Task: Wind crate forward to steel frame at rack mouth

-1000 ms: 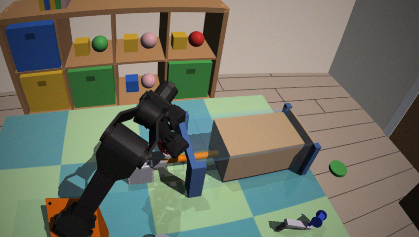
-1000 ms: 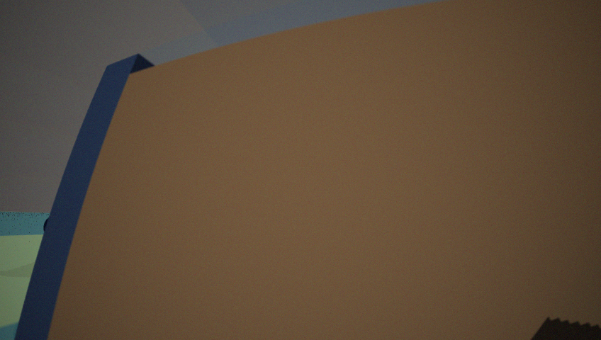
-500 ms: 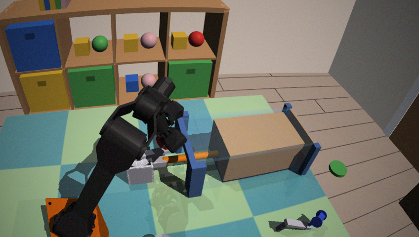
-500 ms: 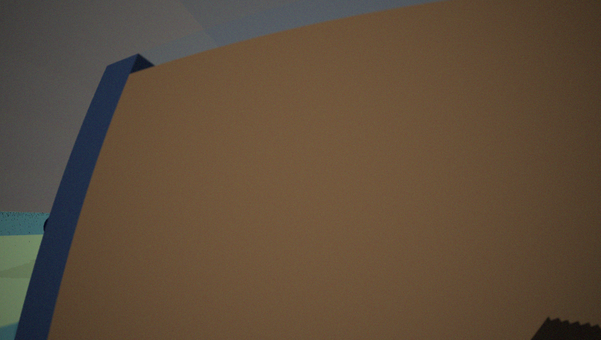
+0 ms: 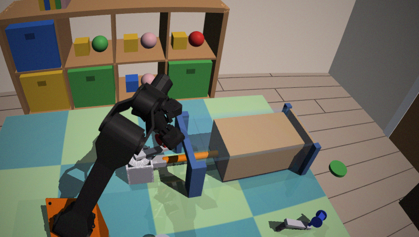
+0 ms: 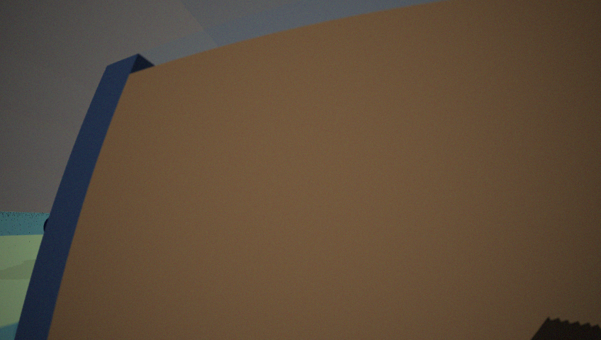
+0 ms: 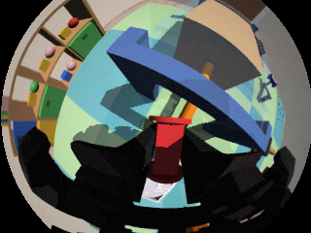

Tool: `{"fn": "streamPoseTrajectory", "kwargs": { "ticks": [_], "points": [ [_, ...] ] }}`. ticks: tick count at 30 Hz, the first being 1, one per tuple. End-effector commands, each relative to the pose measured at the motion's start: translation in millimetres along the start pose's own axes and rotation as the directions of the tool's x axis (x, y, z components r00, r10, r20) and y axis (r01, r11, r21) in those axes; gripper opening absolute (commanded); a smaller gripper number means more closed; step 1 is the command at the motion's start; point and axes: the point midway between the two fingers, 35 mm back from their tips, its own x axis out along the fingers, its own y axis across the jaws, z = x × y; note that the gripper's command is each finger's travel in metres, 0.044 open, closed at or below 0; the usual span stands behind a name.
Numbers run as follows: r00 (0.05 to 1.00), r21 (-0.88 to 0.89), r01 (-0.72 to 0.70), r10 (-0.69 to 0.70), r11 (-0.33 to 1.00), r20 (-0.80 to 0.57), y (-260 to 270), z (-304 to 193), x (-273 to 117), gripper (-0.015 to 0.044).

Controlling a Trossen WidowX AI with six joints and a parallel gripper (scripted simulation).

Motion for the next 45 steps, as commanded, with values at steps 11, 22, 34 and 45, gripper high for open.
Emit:
{"fn": "streamPoseTrajectory", "kwargs": {
  "ticks": [11, 22, 34, 45],
  "points": [
    [0.999, -0.004, -0.033, 0.033, 0.999, -0.003, 31, -3, 0, 0.0000],
    [0.999, -0.004, -0.034, 0.034, 0.999, -0.003, 45, -6, -2, 0.0000],
    [0.999, -0.004, -0.035, 0.035, 0.999, -0.003, 59, -11, -5, 0.0000],
    [0.999, -0.004, -0.036, 0.036, 0.999, -0.003, 70, -17, -9, 0.0000]
  ]
}}
